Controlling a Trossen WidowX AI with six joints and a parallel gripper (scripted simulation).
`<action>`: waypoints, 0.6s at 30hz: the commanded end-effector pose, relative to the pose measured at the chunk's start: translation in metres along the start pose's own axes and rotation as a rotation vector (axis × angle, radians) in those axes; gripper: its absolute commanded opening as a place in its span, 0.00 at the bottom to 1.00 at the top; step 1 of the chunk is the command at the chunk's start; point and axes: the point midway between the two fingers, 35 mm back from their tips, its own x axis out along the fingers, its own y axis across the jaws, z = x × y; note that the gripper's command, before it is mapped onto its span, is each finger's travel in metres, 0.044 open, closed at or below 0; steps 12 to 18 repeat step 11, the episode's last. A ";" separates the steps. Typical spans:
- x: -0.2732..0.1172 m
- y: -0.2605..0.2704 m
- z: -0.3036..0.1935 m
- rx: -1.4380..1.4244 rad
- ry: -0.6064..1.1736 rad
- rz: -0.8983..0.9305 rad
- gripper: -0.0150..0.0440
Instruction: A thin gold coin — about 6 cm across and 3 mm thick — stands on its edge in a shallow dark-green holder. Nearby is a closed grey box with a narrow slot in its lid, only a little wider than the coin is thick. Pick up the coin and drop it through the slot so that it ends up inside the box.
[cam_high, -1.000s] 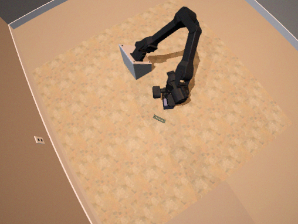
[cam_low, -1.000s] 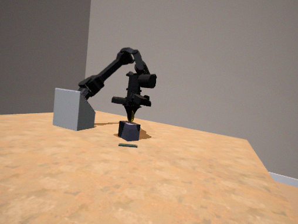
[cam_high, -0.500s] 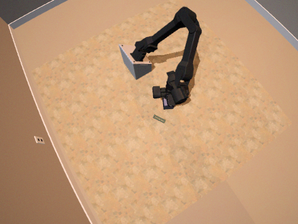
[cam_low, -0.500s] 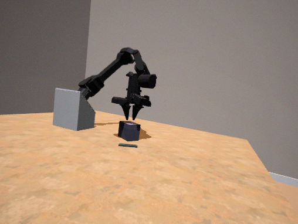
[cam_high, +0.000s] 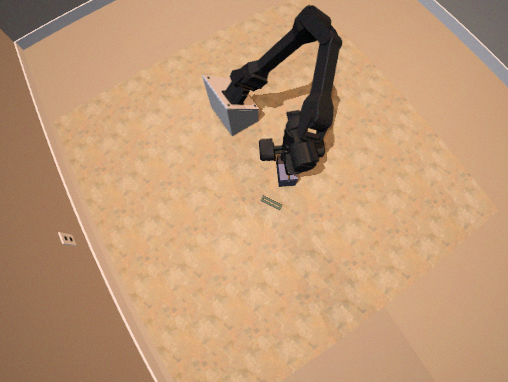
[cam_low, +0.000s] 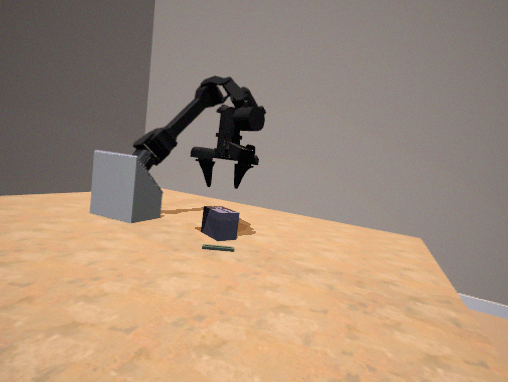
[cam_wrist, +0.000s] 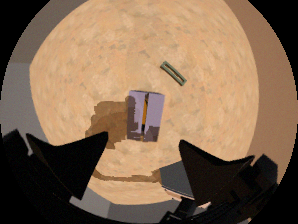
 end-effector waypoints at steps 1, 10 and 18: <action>-0.010 0.001 -0.001 -0.007 0.001 -0.002 1.00; -0.010 0.001 -0.001 -0.007 0.001 -0.002 1.00; -0.010 0.001 -0.001 -0.007 0.001 -0.002 1.00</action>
